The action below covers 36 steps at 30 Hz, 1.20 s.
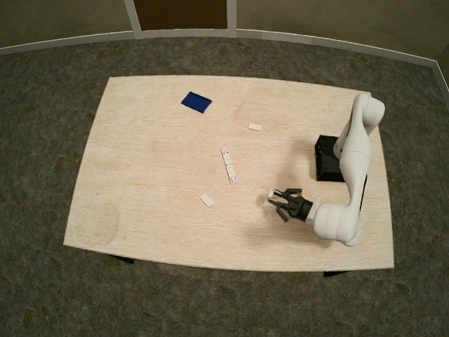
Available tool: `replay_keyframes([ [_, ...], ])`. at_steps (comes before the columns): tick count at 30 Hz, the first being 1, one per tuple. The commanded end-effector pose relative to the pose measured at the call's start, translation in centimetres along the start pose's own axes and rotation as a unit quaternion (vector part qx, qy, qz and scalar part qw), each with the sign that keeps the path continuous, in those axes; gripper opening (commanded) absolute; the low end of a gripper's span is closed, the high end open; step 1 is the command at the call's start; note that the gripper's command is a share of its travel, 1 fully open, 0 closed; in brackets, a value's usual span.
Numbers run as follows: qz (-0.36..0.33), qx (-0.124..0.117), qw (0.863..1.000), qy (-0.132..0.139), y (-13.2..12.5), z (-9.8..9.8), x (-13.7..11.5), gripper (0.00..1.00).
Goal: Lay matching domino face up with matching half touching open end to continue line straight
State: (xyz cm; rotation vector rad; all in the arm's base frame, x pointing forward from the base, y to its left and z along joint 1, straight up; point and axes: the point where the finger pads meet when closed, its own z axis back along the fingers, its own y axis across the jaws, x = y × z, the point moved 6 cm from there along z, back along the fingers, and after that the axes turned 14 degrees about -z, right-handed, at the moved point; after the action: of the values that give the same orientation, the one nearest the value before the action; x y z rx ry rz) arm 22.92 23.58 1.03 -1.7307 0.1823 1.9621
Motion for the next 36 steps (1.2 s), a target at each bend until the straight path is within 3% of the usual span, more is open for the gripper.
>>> replay_keyframes([
  [1, -0.001, 0.000, 1.000, 0.000, 0.1, -0.1, 0.5, 0.30],
  [17, -0.001, 0.000, 1.000, 0.000, 0.9, -0.8, 4.0, 0.30],
  [36, -0.001, 0.000, 1.000, 0.000, 1.1, -0.9, 4.7, 0.30],
])
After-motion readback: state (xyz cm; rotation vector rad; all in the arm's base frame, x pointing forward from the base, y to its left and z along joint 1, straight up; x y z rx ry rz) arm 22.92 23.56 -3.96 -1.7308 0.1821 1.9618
